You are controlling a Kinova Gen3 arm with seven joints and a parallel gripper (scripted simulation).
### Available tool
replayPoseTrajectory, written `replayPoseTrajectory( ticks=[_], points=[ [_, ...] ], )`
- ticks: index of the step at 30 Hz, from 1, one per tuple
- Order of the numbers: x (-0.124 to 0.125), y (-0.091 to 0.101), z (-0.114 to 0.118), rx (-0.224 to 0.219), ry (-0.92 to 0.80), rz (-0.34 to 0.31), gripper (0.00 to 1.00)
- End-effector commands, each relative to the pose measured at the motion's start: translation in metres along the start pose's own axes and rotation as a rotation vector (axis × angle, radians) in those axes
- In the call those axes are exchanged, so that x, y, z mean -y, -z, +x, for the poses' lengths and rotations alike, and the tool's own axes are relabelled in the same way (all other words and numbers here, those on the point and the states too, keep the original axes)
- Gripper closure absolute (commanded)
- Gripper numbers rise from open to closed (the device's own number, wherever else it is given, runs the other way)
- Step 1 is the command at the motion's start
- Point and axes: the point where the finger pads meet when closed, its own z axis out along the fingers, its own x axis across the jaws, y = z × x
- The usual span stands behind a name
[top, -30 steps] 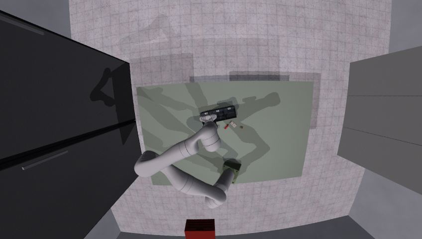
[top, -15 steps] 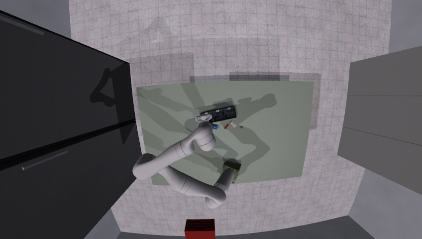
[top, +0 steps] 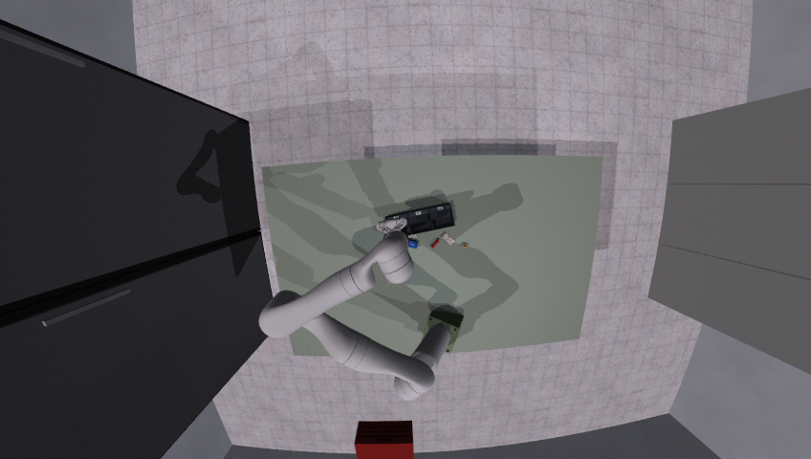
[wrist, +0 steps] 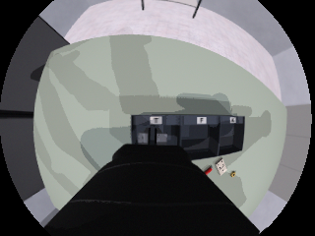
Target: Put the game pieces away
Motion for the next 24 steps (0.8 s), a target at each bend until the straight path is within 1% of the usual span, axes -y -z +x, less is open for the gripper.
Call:
replayPoseTrajectory(
  ticks=[1,5,24],
  points=[
    [-0.0022,-0.0083,0.0013,-0.004,-0.001,-0.007,0.69],
    [-0.0023,-0.0170,0.0014,-0.004,-0.001,-0.007,0.69],
    [-0.0022,-0.0170,0.0013,-0.004,-0.001,-0.007,0.69]
  ],
)
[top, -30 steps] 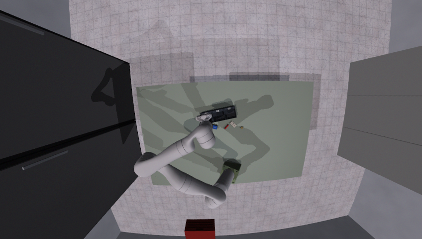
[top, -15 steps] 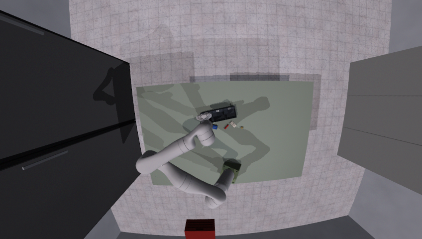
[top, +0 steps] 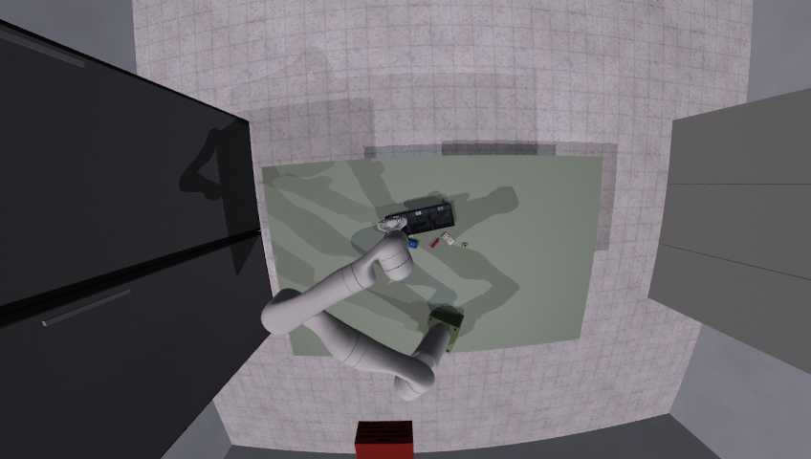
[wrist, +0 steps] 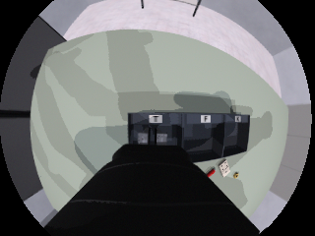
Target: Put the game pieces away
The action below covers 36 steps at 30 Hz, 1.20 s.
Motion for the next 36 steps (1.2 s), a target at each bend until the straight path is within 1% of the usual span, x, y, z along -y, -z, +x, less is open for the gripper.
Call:
replayPoseTrajectory(
  ticks=[1,29,36],
  points=[
    [0.0005,0.0007,0.0000,0.000,0.000,0.002,0.69],
    [0.0005,0.0007,0.0000,0.000,0.000,0.002,0.69],
    [0.0005,0.0100,0.0001,0.000,0.000,0.002,0.69]
  ],
)
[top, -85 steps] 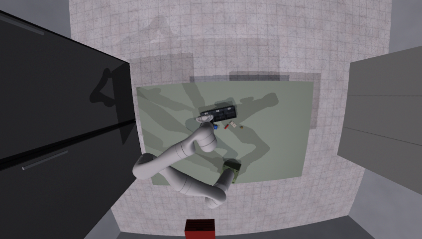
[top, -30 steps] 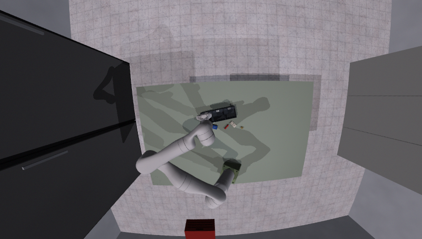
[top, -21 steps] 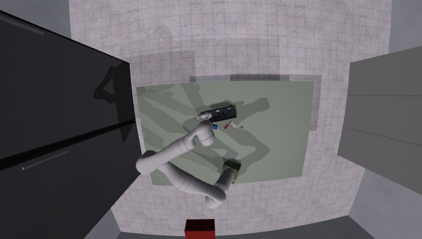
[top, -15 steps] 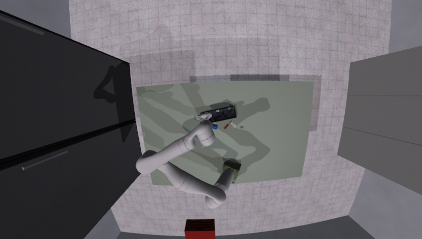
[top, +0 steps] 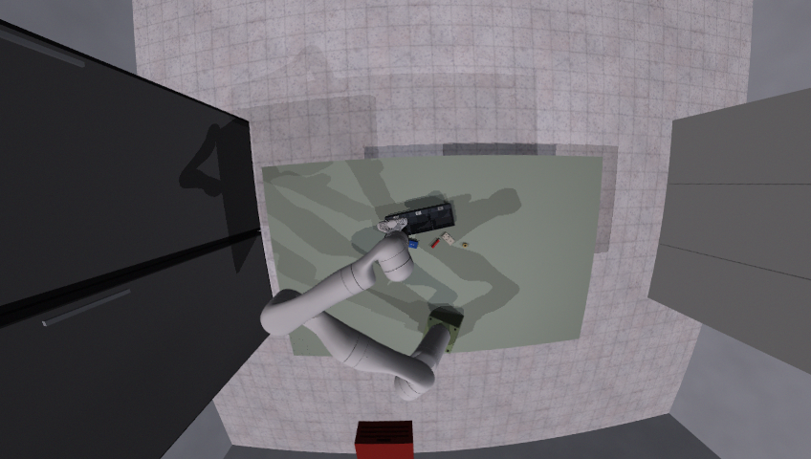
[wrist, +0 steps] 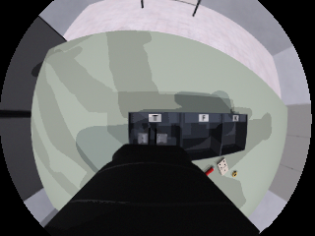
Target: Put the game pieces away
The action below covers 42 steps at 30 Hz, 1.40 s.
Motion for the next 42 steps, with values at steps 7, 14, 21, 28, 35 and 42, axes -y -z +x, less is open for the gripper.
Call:
replayPoseTrajectory(
  ticks=[7,14,21,28,35,42],
  points=[
    [0.002,0.011,-0.001,0.002,0.000,0.006,0.69],
    [0.002,0.020,-0.001,0.002,0.000,0.006,0.69],
    [0.002,0.035,-0.001,0.002,0.000,0.006,0.69],
    [0.002,0.054,0.000,0.002,0.000,0.006,0.69],
    [0.001,0.087,0.000,0.002,0.000,0.006,0.69],
    [0.001,0.137,0.000,0.002,0.000,0.006,0.69]
  ],
)
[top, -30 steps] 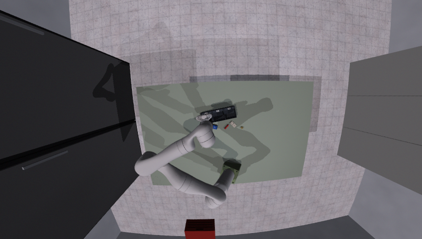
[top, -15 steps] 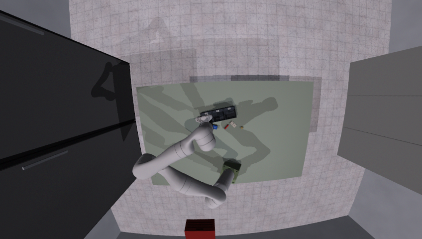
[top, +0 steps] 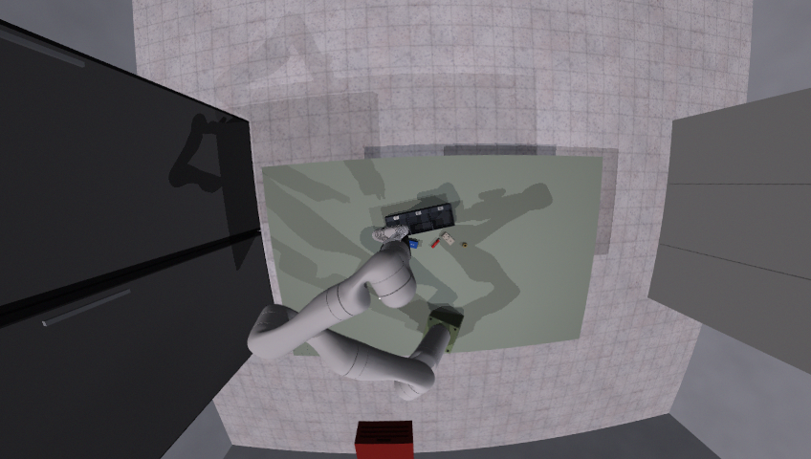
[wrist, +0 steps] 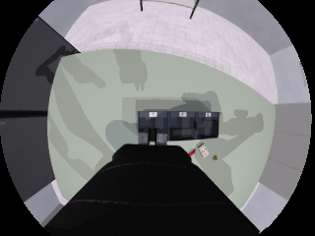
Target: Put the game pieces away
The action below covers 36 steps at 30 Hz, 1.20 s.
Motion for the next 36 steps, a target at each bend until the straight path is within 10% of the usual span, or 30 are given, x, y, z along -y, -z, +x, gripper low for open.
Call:
replayPoseTrajectory(
  ticks=[1,5,14,15,36],
  points=[
    [0.007,0.030,-0.002,0.010,0.007,0.026,0.69],
    [0.006,0.063,-0.002,0.010,0.007,0.026,0.69],
    [0.006,0.064,-0.002,0.010,0.007,0.026,0.69],
    [0.003,0.060,0.005,0.009,0.057,0.026,0.21],
    [-0.055,-0.027,0.124,0.001,0.629,0.028,0.21]
  ],
)
